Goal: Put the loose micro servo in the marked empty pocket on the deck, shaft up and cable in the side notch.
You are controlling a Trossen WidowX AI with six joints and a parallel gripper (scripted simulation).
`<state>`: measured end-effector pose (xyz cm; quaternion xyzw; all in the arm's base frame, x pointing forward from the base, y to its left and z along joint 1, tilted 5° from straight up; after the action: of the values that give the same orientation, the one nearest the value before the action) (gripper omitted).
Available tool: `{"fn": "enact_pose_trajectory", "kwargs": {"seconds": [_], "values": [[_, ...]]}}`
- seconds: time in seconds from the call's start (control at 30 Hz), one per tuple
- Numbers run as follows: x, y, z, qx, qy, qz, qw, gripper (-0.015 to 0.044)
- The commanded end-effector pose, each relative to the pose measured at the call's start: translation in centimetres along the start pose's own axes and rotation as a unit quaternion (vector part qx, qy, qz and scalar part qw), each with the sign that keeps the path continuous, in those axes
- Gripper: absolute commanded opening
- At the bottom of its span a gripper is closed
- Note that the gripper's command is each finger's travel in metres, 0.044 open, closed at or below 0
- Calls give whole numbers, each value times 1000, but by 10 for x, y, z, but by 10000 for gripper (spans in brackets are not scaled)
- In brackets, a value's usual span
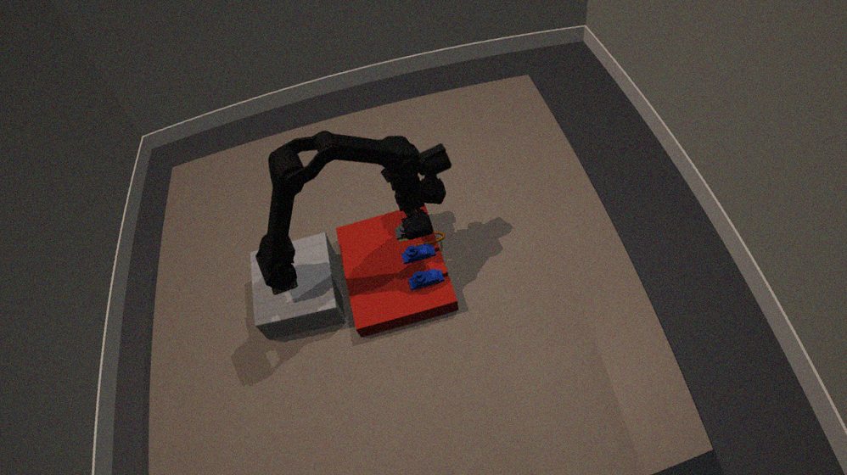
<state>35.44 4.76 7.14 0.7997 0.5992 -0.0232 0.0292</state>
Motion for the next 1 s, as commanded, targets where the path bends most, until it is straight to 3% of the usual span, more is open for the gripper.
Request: {"fn": "enact_pose_trajectory", "kwargs": {"seconds": [0.0, 0.1, 0.43, 0.57, 0.8, 0.97], "values": [[-1, -2, -20, -7, 3, 1, 1000, 187], [0, 0, -21, -7, 3, 2, 1000, 187], [-11, -68, -65, -6, 4, 1, 1000, 440], [-22, -105, -81, -3, 2, 1, 1000, 440], [-22, -106, -83, -3, 2, 1, 1000, 440], [-23, -105, -120, -6, 3, 0, 1000, 440]]}}
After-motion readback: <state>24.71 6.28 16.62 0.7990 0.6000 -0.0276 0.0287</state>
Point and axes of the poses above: the point midway between the two fingers, 35 mm back from their tips, its own z axis out along the fingers, its own x axis across the jaws, y = z × x, the point moved 6 cm from there along -z, back along the fingers, and after that the axes turned 12 degrees about z, right-handed, at the moved point
